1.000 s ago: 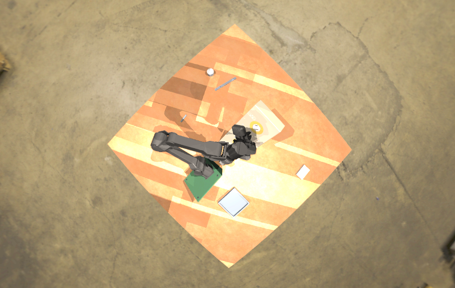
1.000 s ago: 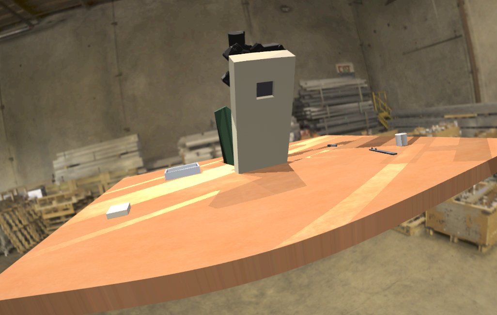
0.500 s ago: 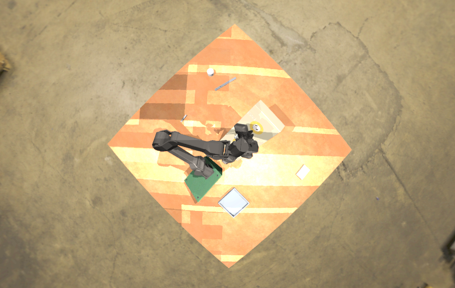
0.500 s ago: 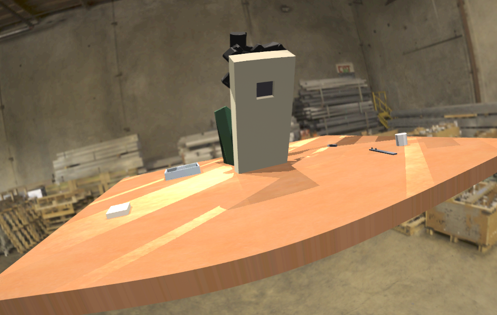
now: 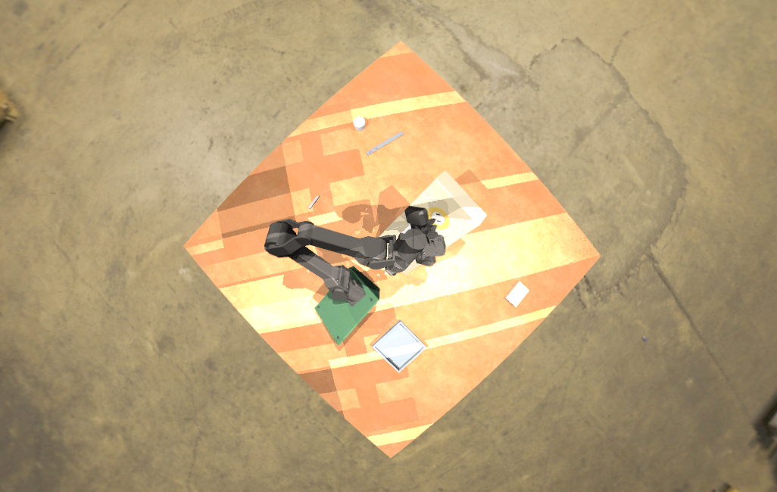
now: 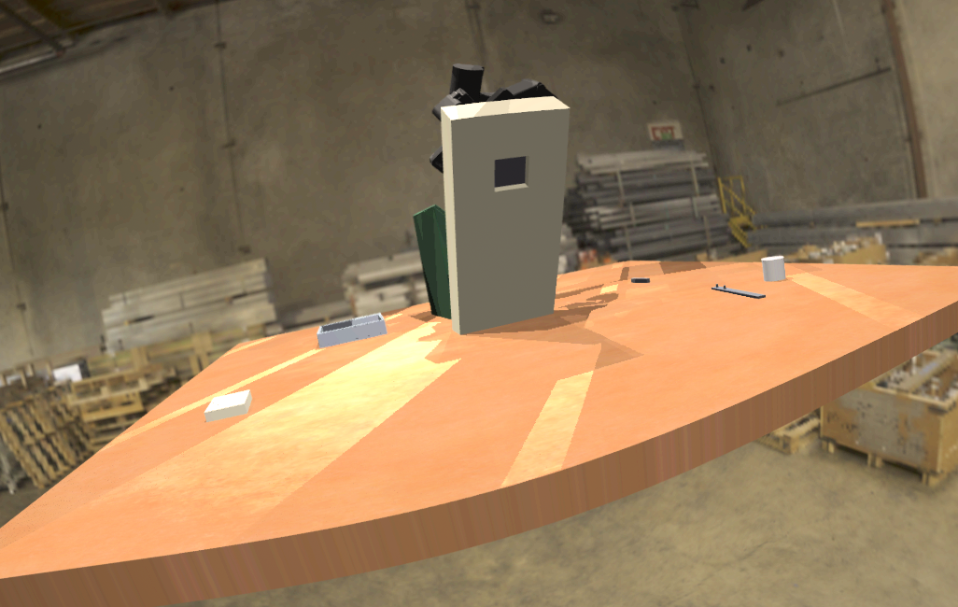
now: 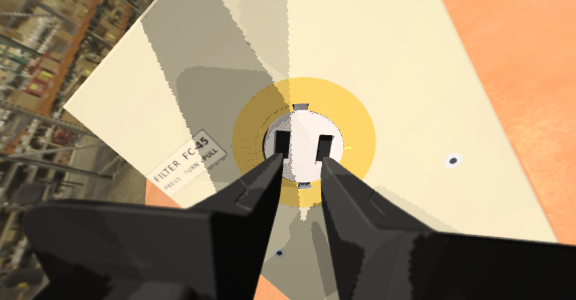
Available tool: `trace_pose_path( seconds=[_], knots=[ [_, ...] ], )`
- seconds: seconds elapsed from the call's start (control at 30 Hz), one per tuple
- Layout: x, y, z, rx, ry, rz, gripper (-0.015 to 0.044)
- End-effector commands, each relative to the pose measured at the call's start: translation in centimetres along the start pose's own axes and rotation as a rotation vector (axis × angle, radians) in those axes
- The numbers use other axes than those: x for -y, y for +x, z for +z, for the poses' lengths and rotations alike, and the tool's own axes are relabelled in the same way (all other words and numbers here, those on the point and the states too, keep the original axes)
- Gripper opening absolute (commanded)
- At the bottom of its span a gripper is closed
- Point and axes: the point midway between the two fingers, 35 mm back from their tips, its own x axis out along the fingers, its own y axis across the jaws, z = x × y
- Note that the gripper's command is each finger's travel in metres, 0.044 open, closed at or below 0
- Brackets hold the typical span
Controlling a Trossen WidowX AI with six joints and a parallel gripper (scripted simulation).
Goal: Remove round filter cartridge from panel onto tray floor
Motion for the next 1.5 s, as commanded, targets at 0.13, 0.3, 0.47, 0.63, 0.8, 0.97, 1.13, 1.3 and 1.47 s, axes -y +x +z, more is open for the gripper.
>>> trace_pose_path(
  seconds=[0.13,0.3,0.47,0.63,0.8,0.97,1.13,1.3,1.47],
  knots=[
    [0.1,1.4,-0.3,-0.001,0.008,0.0,0.009],
    [0.1,1.6,-0.3,-0.001,0.008,0.002,0.009],
    [0.1,1.6,-0.3,-0.001,0.008,0.002,0.009],
    [0.1,1.6,-0.3,-0.001,0.008,0.002,0.009],
    [0.1,1.6,-0.2,-0.001,0.008,0.002,0.009],
    [0.1,1.6,-0.2,-0.001,0.008,0.002,0.009],
    [0.1,1.9,-0.2,-0.001,0.008,0.002,0.009],
    [0.1,1.9,-0.2,-0.001,0.008,0.002,0.009],
    [0.1,1.9,-0.2,-0.001,0.008,0.002,0.009]
  ],
)
